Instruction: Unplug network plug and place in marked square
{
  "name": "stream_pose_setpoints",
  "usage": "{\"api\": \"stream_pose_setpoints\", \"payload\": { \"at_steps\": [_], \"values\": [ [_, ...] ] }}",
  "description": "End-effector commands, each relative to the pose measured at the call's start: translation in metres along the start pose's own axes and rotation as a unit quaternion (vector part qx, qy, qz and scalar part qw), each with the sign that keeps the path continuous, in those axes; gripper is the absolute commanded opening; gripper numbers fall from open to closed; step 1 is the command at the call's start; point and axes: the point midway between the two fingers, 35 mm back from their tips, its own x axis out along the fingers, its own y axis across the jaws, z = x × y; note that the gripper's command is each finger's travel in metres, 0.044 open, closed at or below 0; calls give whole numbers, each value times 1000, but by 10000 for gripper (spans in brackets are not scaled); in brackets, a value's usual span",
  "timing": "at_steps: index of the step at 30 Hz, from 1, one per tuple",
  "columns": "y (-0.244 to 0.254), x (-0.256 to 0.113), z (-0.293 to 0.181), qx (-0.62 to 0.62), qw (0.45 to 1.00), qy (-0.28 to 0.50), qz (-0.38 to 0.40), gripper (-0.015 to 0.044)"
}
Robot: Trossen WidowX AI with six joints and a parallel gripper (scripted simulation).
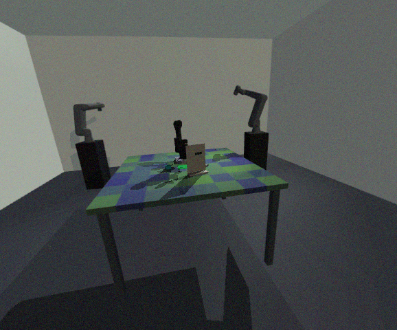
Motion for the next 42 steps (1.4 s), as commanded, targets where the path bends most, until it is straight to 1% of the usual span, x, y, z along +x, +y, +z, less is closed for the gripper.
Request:
{"api": "stream_pose_setpoints", "payload": {
  "at_steps": [1,5,19,42],
  "values": [
    [-4,-4,-6,25,1000,10,0,156],
    [-3,1,-4,25,1000,10,0,156],
    [-4,52,8,24,1000,10,2,156],
    [-3,84,17,24,1000,10,3,156]
  ]
}}
